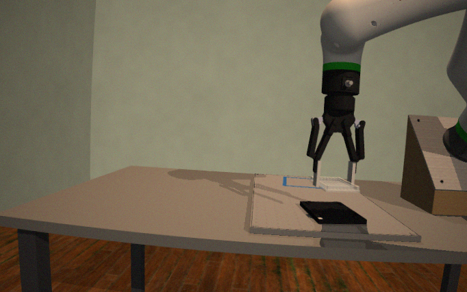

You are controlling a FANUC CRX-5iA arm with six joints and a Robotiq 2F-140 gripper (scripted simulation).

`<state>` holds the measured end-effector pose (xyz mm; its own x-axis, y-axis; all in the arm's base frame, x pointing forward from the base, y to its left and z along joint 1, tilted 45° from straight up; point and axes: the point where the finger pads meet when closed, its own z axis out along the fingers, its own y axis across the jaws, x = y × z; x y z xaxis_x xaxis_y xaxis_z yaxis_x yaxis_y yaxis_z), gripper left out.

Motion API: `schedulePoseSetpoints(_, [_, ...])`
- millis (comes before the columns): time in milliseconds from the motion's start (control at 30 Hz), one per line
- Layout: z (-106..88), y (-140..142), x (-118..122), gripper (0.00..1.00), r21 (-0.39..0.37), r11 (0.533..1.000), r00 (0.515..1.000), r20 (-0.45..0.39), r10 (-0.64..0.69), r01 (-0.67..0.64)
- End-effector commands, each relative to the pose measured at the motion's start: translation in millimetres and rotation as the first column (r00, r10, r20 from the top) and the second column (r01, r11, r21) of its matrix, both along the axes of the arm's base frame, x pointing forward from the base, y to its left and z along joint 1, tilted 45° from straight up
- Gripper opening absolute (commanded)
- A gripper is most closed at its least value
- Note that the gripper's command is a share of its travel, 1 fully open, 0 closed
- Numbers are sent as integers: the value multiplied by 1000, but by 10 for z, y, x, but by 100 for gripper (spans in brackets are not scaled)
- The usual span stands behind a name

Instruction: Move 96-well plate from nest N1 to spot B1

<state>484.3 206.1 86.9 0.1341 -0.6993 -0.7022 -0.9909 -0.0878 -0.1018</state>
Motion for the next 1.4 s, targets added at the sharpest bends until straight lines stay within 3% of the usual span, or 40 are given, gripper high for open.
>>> schedulePoseSetpoints(0, [18, -19, 2, 0, 0, 1000, 1000, 0, 0, 0])
schedulePoseSetpoints(567, [18, -19, 2, 0, 0, 1000, 1000, 0, 0, 0])
schedulePoseSetpoints(867, [-152, -179, 8, 0, -11, 987, 973, -163, -162, 162])
schedulePoseSetpoints(1367, [-468, -475, 21, 0, -11, 987, 973, -163, -162, 162])
